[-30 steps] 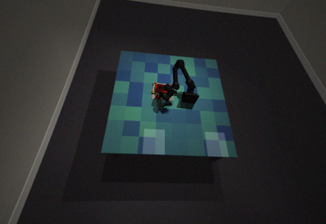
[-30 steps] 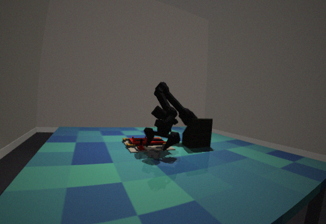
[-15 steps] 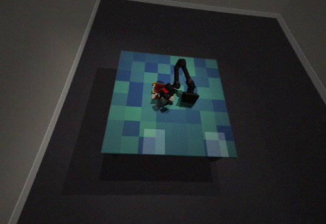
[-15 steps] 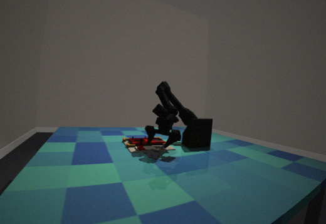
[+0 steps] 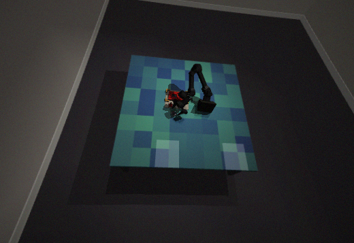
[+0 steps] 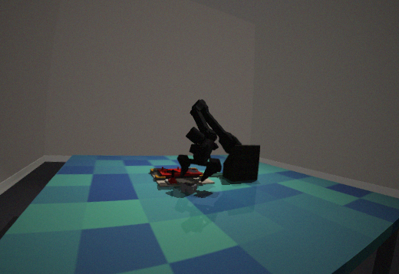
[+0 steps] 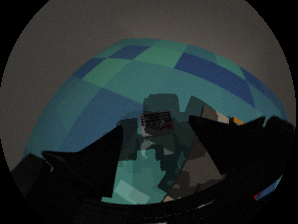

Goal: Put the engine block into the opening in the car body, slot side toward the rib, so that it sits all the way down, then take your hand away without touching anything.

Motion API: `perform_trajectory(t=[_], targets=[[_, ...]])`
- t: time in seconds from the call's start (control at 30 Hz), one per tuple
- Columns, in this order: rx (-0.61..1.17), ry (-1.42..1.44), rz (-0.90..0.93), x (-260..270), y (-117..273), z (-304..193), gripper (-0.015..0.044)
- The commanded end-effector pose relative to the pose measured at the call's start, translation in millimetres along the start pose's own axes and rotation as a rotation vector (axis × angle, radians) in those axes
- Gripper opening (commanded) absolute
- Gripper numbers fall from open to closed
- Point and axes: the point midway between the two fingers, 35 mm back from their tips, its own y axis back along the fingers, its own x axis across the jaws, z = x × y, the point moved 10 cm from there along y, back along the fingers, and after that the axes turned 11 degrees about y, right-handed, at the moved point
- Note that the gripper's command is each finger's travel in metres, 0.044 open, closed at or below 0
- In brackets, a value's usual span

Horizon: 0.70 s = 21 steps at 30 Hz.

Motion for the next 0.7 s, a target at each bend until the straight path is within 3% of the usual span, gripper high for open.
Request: perform_trajectory(t=[0.0, 0.67], targets=[[0.039, -0.096, 0.016, -2.4, -7.2, 5.3, 0.044], [0.335, -0.666, 0.031, -18.5, -35.4, 42.5, 0.044]])
